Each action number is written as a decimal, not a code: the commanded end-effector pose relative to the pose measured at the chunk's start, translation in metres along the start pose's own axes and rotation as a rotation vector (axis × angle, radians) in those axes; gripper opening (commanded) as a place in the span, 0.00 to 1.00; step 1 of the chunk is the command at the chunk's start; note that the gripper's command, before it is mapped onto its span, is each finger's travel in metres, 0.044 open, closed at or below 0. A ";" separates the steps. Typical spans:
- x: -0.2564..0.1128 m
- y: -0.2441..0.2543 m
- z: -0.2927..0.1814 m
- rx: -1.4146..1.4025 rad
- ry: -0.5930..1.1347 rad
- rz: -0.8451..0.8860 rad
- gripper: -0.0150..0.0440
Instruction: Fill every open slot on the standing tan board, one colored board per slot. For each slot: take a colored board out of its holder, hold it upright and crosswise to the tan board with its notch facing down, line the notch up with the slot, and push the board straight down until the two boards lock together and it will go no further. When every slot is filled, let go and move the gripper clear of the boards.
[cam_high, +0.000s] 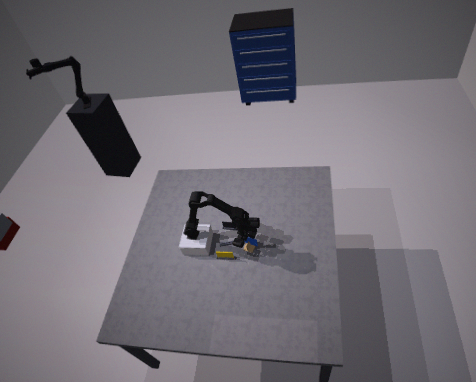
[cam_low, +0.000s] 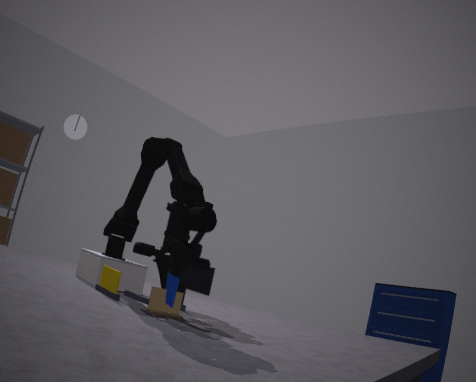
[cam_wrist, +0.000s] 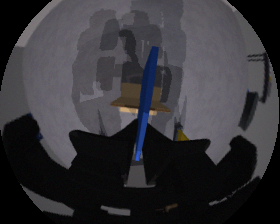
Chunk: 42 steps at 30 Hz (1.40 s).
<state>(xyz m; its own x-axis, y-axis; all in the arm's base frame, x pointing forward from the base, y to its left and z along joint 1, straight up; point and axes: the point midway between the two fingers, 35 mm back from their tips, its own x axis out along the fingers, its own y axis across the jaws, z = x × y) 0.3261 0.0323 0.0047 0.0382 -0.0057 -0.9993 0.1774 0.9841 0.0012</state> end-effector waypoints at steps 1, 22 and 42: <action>0.004 0.000 -0.001 0.002 0.007 0.000 0.25; 0.007 0.000 0.000 0.000 0.002 -0.001 0.26; 0.007 0.000 0.000 0.000 0.002 -0.001 0.53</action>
<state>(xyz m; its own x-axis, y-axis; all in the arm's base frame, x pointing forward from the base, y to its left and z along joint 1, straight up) 0.3262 0.0322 -0.0020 0.0360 -0.0058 -0.9993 0.1777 0.9841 0.0007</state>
